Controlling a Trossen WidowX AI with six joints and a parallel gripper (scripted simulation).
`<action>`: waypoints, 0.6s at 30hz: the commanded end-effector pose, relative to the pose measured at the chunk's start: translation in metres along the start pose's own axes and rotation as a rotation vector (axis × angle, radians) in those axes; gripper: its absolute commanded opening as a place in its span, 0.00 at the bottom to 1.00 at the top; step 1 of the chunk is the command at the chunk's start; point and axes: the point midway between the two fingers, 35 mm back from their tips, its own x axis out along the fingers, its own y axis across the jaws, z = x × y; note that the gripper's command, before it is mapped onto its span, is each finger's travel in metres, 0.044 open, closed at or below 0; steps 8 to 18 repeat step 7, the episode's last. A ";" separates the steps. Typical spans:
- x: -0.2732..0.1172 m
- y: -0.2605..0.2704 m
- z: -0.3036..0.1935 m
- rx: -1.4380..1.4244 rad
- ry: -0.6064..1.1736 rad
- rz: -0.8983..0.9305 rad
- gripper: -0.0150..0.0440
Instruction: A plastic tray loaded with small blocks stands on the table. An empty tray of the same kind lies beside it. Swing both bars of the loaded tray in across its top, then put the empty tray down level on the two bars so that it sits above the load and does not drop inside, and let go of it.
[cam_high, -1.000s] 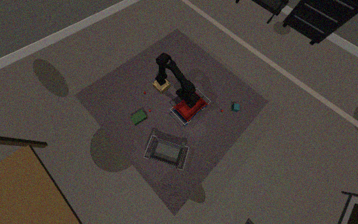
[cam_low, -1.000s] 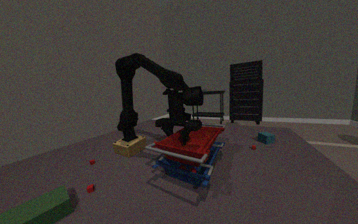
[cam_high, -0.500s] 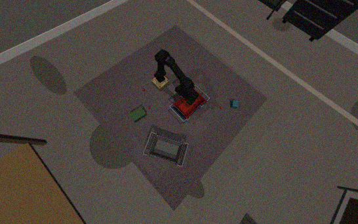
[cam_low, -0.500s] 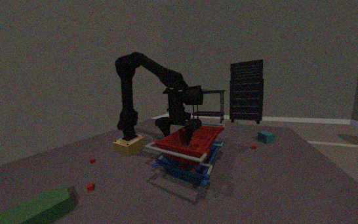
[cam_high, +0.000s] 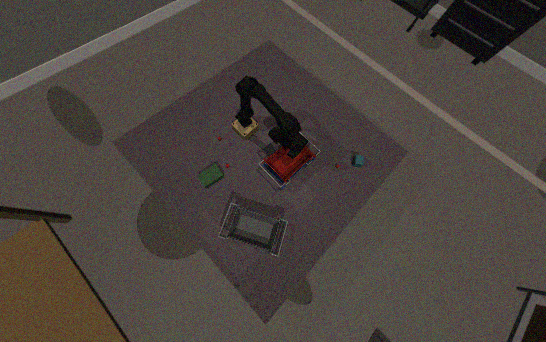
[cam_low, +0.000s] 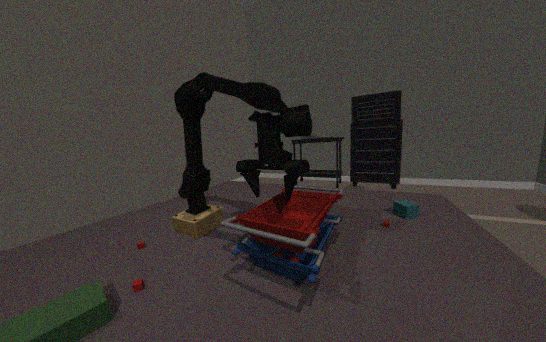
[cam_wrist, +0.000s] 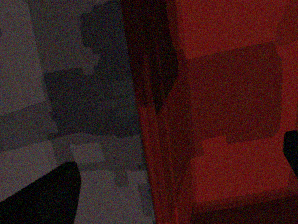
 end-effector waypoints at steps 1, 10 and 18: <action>-0.028 0.001 0.000 0.004 -0.003 -0.009 1.00; -0.055 0.006 -0.001 0.003 -0.004 -0.008 1.00; -0.055 0.006 -0.001 0.003 -0.004 -0.008 1.00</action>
